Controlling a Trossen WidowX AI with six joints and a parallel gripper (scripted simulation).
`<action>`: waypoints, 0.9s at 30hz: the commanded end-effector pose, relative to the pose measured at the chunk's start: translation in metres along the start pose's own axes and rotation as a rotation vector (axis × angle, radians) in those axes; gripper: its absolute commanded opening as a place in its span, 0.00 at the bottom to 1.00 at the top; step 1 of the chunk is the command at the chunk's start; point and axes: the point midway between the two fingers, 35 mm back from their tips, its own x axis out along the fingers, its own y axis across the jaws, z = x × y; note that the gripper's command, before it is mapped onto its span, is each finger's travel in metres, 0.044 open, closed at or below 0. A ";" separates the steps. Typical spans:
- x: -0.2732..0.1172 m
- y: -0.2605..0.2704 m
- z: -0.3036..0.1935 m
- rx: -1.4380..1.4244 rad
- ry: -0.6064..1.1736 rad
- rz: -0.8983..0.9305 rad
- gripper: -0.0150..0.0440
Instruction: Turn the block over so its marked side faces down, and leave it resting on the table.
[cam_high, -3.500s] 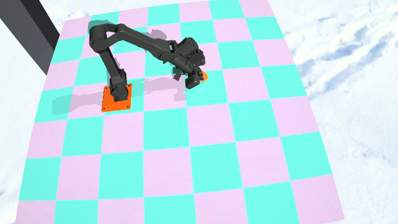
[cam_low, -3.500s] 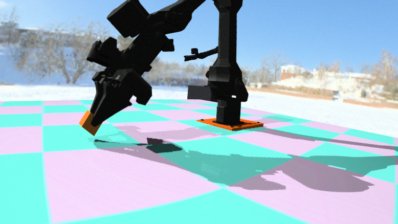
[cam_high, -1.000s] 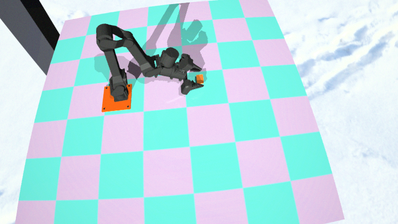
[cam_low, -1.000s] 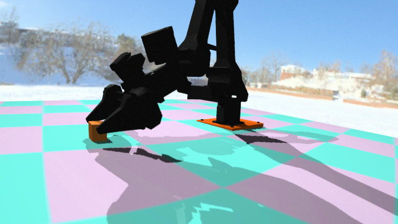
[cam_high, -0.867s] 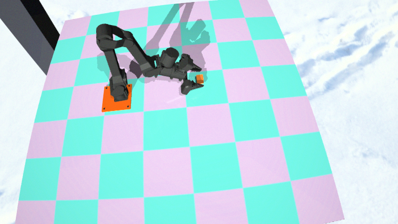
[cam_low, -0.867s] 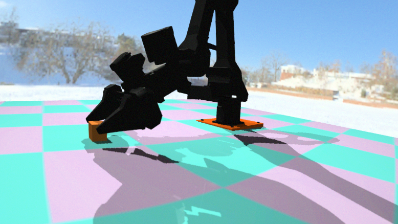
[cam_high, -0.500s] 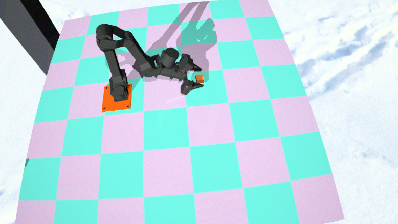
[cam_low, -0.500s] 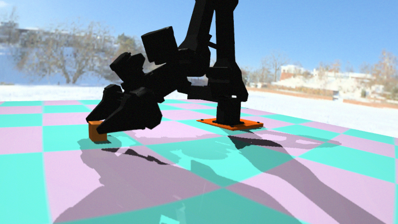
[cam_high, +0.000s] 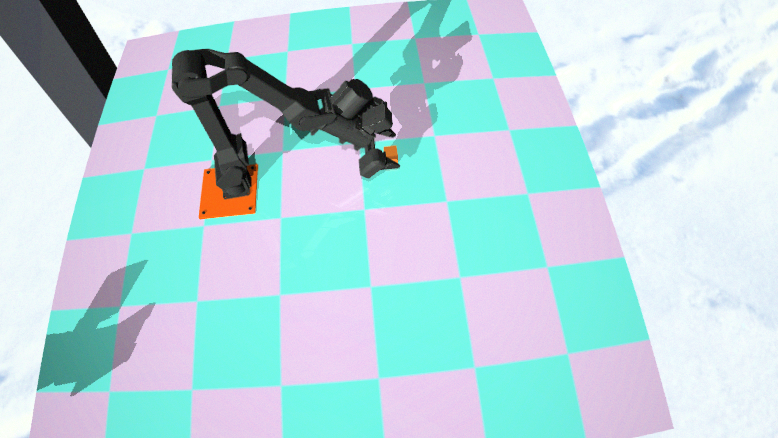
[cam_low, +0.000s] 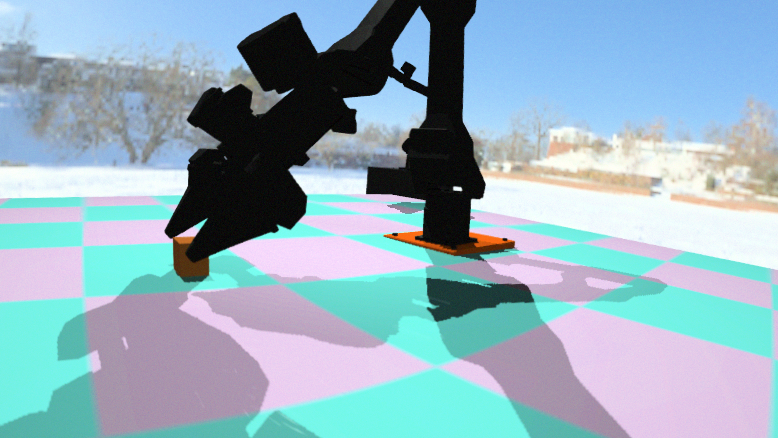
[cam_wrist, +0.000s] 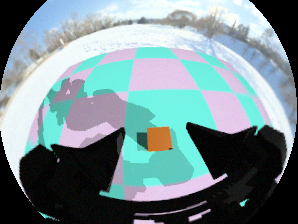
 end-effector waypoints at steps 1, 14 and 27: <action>-0.047 -0.002 0.025 0.017 0.226 0.007 1.00; -0.065 -0.004 0.027 0.018 0.285 0.006 1.00; -0.052 -0.003 0.060 0.011 0.654 0.008 1.00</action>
